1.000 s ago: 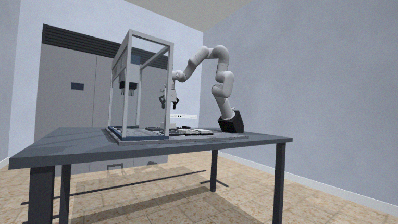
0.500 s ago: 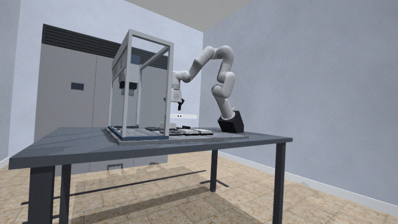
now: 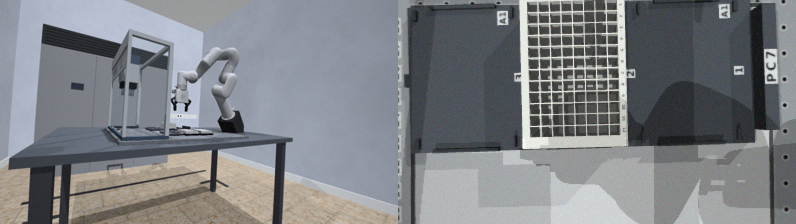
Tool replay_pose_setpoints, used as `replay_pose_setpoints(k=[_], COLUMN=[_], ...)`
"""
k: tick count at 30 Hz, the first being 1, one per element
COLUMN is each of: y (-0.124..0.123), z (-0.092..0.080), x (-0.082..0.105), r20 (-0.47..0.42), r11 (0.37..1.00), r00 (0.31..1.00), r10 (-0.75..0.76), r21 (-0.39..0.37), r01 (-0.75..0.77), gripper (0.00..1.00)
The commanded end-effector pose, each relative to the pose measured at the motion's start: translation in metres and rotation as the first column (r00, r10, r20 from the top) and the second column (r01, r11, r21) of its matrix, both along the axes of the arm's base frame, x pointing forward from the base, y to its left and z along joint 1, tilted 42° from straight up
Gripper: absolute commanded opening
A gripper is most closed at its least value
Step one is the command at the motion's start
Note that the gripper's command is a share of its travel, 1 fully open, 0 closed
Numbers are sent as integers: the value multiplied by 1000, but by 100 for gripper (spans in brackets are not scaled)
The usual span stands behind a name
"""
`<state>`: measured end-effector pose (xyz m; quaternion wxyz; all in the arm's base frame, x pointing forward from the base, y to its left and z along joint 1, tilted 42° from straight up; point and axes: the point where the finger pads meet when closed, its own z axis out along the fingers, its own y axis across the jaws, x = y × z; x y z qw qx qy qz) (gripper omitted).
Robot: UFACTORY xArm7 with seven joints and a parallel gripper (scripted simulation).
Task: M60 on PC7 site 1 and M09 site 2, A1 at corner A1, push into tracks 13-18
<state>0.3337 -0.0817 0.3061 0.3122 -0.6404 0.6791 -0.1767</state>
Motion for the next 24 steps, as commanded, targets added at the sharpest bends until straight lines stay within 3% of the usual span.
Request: replay_pose_setpoints(k=[1, 24], y=[17, 116], z=[-1, -19], x=[-5, -35], r20=[4, 4], r11=[1000, 1000], r00=[1000, 1000], r10=[-1, 0], r21=[-1, 0], r01=[1, 0], gripper=[100, 100])
